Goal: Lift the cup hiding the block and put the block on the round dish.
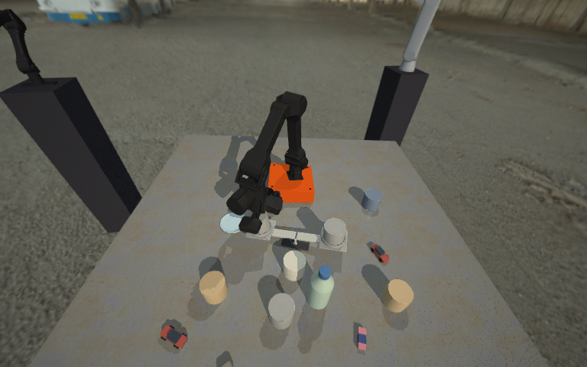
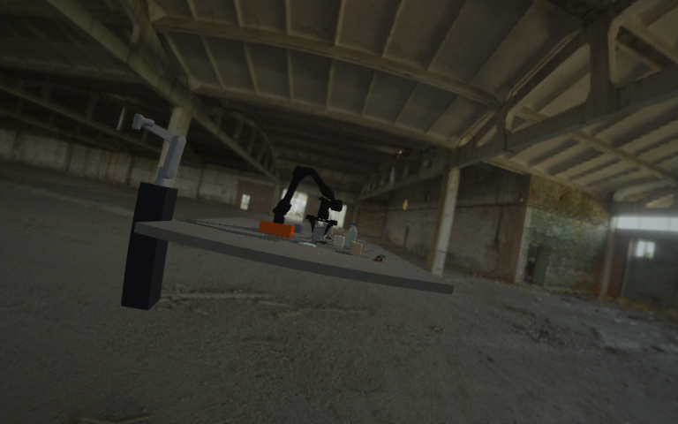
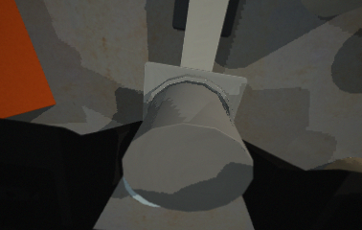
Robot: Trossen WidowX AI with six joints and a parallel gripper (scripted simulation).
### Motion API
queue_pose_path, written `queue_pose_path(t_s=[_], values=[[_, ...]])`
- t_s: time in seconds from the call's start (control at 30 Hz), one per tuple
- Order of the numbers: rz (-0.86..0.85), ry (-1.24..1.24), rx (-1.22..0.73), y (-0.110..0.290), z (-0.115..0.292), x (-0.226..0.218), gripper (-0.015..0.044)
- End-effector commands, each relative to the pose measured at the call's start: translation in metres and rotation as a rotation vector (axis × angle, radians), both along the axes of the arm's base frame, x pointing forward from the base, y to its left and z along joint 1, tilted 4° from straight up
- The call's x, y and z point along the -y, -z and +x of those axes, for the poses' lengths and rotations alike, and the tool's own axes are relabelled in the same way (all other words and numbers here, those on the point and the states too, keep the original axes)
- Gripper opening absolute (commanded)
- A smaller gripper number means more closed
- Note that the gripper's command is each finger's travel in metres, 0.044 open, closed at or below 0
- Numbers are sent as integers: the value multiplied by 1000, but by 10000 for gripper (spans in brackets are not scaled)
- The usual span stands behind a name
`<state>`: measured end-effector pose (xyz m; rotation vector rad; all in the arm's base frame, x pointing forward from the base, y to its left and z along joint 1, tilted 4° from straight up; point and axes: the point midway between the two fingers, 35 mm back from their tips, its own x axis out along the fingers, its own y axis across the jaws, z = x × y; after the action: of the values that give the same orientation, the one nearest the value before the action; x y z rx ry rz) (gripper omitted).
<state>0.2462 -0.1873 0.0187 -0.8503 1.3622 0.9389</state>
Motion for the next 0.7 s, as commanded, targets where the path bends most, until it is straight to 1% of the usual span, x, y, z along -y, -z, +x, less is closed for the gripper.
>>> queue_pose_path(t_s=[0.0,0.67], values=[[-4,0,12,-7,3,2,0],[-5,0,12,-32,6,6,0]])
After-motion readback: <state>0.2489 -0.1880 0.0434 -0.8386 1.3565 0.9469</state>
